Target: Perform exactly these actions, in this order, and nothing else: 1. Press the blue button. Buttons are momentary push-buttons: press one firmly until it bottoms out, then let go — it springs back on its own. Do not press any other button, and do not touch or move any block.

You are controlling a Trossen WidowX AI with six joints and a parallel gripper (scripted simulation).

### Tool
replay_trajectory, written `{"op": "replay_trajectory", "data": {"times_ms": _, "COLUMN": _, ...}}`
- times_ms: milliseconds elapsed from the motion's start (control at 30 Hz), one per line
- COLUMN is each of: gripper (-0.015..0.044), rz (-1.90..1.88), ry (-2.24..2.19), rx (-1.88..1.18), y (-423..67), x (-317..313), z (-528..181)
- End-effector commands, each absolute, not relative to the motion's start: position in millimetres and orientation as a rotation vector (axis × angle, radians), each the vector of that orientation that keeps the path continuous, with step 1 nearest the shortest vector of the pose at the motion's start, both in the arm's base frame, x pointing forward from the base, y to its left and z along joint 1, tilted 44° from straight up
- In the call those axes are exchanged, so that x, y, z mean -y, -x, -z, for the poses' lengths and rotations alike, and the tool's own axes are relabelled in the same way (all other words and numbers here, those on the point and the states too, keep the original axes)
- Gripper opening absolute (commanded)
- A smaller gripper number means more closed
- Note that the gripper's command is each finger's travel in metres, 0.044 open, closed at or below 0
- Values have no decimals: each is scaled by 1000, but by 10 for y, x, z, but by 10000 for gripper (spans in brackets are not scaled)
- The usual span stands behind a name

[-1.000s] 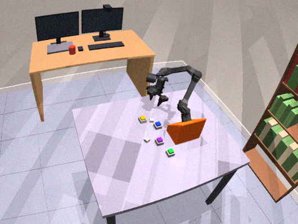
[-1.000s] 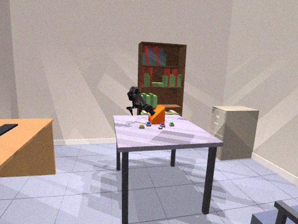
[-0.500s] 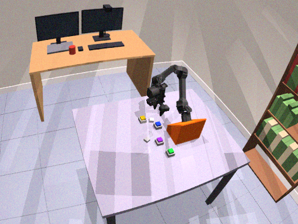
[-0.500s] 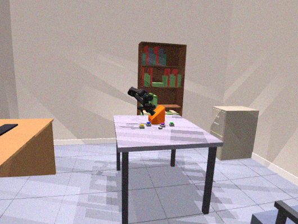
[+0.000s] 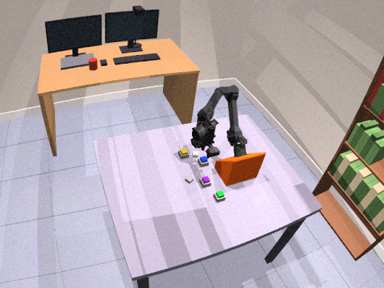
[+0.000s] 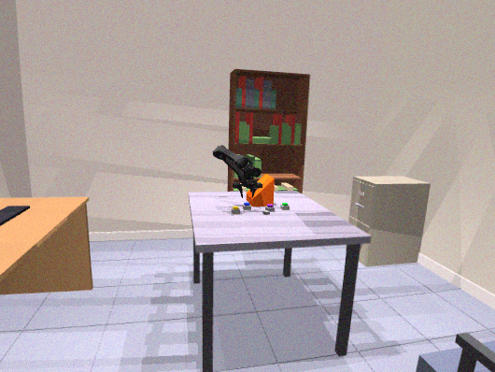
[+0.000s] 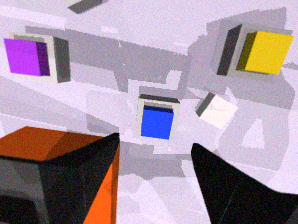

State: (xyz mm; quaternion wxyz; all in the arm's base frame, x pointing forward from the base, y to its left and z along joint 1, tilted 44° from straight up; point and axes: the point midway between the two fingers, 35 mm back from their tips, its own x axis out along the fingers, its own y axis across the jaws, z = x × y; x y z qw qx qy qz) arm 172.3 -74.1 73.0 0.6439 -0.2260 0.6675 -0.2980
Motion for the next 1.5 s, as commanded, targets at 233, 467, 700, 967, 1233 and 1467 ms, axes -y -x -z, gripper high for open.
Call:
{"op": "replay_trajectory", "data": {"times_ms": 233, "gripper": 20, "rz": 679, "ry": 525, "rx": -1509, "y": -1716, "x": 803, "z": -674}}
{"op": "replay_trajectory", "data": {"times_ms": 467, "gripper": 20, "rz": 678, "ry": 525, "rx": -1509, "y": -1717, "x": 819, "z": -656}}
{"op": "replay_trajectory", "data": {"times_ms": 700, "gripper": 20, "rz": 678, "ry": 524, "rx": -1509, "y": -1715, "x": 896, "z": -573}}
{"op": "replay_trajectory", "data": {"times_ms": 967, "gripper": 20, "rz": 679, "ry": 525, "rx": -1508, "y": -1705, "x": 987, "z": -484}}
{"op": "replay_trajectory", "data": {"times_ms": 1233, "gripper": 20, "rz": 680, "ry": 527, "rx": -1508, "y": -1695, "x": 1037, "z": -436}}
{"op": "replay_trajectory", "data": {"times_ms": 1467, "gripper": 20, "rz": 680, "ry": 527, "rx": -1508, "y": -1695, "x": 1037, "z": -436}}
